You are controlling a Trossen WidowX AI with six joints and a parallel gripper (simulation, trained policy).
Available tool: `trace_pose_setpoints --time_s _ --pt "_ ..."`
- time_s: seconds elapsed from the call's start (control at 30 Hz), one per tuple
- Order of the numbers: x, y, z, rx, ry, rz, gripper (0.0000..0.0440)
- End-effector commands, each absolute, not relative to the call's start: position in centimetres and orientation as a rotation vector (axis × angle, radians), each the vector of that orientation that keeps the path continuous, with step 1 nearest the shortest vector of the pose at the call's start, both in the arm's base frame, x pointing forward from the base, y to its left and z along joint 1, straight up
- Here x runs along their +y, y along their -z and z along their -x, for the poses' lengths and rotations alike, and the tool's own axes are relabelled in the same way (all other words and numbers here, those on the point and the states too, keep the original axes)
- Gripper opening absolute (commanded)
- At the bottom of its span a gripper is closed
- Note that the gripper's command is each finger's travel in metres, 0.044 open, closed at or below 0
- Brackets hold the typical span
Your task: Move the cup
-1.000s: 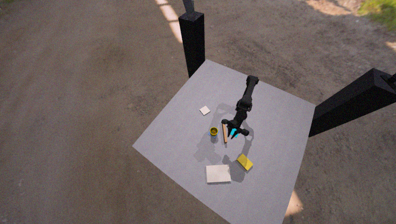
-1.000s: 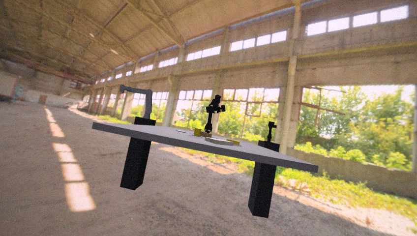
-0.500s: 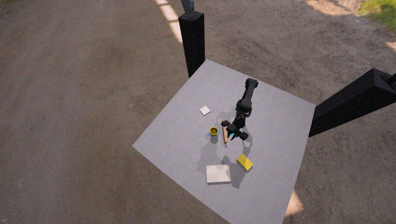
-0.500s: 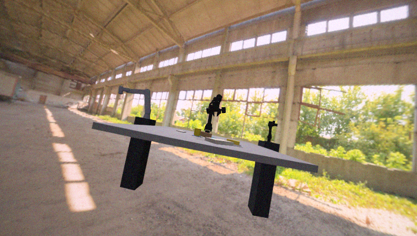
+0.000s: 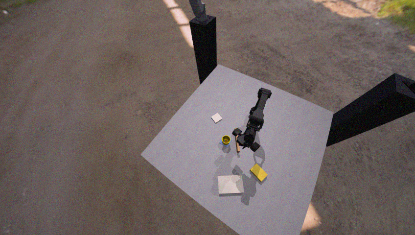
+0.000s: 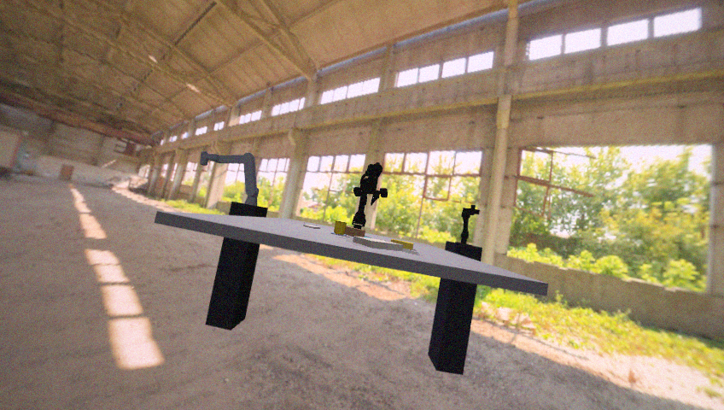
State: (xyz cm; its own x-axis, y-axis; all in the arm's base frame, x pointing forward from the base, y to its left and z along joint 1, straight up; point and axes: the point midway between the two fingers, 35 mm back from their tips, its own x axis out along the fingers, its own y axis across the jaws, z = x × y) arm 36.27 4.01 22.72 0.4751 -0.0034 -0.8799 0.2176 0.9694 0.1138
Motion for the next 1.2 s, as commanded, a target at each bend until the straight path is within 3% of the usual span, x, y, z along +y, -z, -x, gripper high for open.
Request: trace_pose_setpoints --time_s 0.0,0.73,1.17 --pt "3.6 -22.4 -36.3 1.109 0.148 -0.203 0.0136" --pt "-0.8 -18.5 -35.2 1.423 0.18 -0.055 0.012" --pt "-3.6 -15.5 -34.7 1.532 0.171 0.001 0.0147"
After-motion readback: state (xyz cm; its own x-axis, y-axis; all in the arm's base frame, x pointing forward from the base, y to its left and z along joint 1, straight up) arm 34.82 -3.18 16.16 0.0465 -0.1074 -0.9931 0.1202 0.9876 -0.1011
